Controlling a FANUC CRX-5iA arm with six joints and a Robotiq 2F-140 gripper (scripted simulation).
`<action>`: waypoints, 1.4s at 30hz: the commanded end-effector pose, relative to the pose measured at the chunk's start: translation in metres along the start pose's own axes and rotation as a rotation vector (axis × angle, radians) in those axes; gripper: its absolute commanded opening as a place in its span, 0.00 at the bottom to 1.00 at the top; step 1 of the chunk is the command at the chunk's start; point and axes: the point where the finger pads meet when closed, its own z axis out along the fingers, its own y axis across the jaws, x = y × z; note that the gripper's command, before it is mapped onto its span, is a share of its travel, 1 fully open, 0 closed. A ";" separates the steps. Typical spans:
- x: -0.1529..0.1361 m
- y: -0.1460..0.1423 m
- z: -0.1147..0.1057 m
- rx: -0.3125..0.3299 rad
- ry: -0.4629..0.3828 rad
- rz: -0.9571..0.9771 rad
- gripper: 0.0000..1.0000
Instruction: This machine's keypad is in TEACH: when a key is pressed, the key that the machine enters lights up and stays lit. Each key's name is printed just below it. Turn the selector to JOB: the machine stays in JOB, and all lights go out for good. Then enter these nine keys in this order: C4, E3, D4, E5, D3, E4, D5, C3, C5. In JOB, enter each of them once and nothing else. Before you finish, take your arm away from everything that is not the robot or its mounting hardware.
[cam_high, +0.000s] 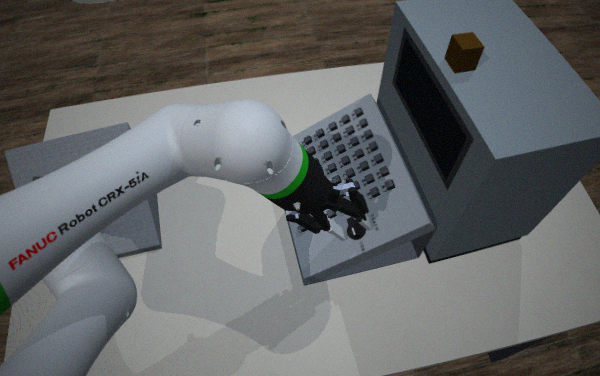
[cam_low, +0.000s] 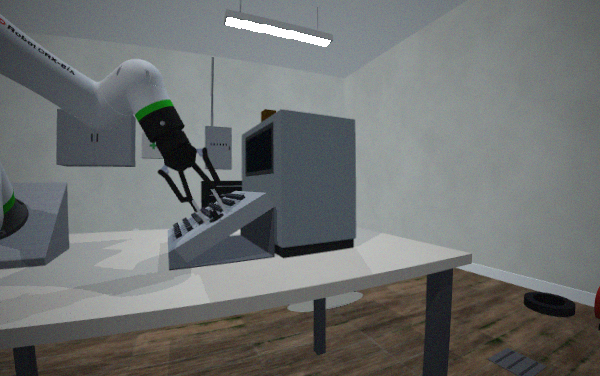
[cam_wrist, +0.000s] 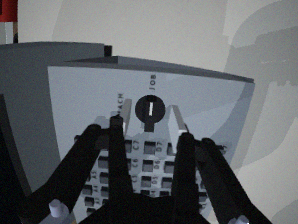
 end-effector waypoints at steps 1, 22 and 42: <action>0.000 0.000 0.000 0.000 0.000 0.000 0.33; 0.000 0.000 -0.001 0.000 0.000 0.000 0.33; 0.000 0.000 -0.039 0.000 0.000 0.000 0.33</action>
